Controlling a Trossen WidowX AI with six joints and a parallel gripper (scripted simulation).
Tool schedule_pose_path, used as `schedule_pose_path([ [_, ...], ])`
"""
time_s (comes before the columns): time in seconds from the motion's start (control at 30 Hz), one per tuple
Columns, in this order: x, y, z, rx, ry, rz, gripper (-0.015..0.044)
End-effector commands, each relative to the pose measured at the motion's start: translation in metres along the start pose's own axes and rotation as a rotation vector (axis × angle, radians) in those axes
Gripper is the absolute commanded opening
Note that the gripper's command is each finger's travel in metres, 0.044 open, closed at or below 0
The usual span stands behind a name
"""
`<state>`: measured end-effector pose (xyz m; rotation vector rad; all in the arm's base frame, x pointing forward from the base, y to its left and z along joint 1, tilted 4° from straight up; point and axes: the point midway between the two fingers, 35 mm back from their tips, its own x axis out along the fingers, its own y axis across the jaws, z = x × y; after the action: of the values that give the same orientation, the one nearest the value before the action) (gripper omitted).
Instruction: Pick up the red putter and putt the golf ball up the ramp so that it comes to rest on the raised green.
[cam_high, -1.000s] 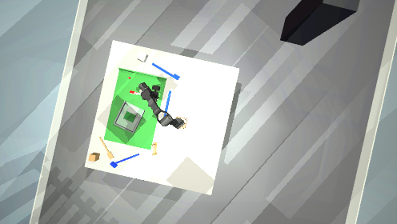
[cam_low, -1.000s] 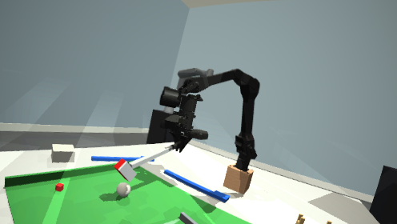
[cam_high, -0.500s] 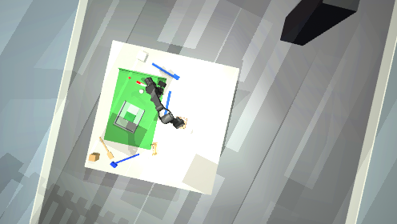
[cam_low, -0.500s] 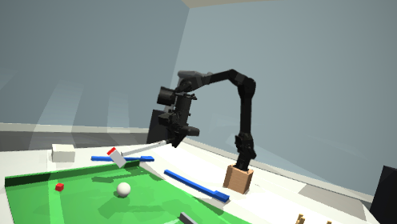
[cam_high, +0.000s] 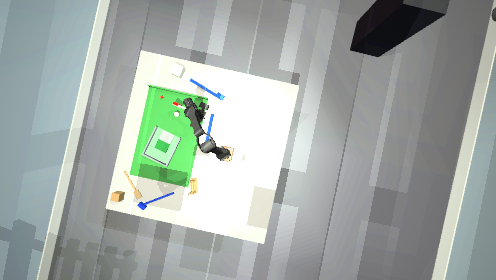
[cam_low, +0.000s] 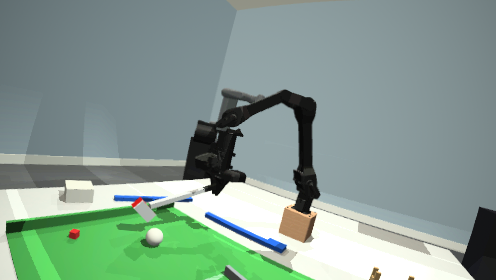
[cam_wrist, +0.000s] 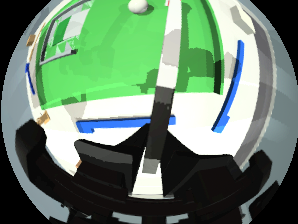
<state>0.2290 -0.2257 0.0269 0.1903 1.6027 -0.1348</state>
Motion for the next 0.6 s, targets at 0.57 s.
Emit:
schedule_pose_path([
  [0.57,0.025,0.0,-0.001,0.0,0.003,0.002,0.0],
])
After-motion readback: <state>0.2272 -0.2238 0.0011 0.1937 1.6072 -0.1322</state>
